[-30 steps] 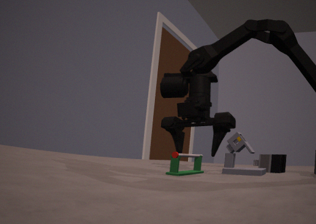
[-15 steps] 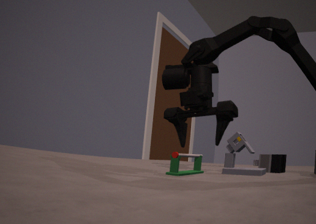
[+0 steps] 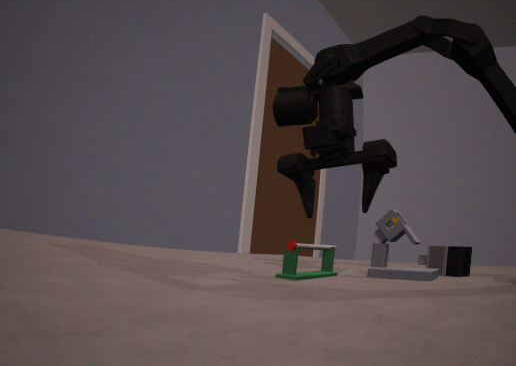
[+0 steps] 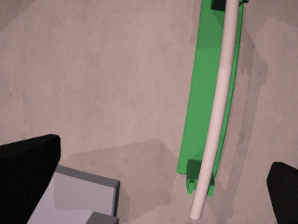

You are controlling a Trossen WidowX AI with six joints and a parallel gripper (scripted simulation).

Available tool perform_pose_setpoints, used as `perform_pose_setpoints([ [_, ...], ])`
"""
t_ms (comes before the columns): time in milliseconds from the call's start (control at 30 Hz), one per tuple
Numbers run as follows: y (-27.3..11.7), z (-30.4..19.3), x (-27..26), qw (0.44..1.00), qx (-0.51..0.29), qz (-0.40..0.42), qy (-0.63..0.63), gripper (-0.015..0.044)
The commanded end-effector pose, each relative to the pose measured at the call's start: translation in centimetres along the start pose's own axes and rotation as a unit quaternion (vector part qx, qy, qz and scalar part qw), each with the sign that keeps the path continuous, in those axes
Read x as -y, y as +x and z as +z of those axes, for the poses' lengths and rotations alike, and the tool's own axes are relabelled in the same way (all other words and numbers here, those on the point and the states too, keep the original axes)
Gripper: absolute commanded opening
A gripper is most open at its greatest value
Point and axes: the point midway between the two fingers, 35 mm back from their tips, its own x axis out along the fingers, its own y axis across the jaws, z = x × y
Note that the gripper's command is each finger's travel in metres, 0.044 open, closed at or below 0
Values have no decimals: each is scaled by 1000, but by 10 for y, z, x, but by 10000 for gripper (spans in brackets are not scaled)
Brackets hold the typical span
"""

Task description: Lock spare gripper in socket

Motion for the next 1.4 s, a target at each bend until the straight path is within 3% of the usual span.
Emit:
perform_pose_setpoints([
  [0,-11,1,-1,1000,0,-1,0,440],
  [267,-13,1,-3,1000,-1,4,1,440],
  [600,-67,7,-9,1000,-1,4,1,440],
  [767,-64,5,-9,1000,0,1,7,440],
  [1067,-88,-85,-39,946,26,-105,307,440],
  [1367,-84,-162,-99,774,78,-208,592,440],
])
